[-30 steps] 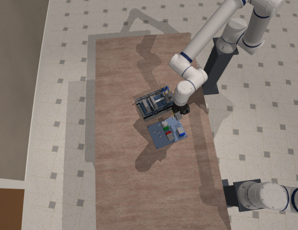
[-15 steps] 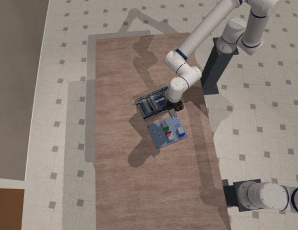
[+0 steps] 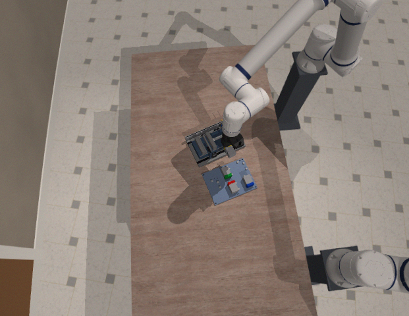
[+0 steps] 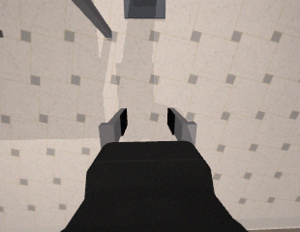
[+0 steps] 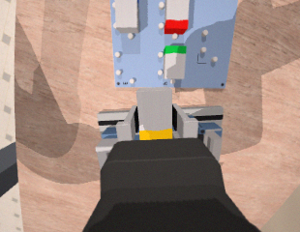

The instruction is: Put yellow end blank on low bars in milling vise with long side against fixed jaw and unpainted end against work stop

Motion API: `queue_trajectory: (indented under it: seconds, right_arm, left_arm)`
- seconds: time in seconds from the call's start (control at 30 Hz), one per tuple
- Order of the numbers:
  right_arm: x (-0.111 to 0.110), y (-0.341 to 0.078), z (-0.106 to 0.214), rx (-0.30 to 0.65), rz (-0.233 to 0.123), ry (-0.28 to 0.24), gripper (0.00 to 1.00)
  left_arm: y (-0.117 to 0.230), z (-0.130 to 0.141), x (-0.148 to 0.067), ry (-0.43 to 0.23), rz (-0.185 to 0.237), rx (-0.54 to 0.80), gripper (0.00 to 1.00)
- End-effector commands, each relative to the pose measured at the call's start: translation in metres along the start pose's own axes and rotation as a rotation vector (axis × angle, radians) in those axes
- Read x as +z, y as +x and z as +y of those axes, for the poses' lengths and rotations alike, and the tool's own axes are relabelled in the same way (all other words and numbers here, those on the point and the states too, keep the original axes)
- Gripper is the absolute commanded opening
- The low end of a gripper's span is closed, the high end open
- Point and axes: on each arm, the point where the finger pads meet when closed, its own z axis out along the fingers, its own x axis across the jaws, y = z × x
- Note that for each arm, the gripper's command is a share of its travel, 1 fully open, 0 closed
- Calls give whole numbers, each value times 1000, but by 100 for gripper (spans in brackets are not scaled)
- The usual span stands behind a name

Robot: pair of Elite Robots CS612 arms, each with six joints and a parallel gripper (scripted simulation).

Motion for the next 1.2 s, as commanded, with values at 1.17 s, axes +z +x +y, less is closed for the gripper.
queue_trajectory:
  seconds: [1.17]
  right_arm:
    - [2, 54, 84, 0, 2, 0, 0]
  left_arm:
    - [0, 1, -1, -1, 0, 0, 100]
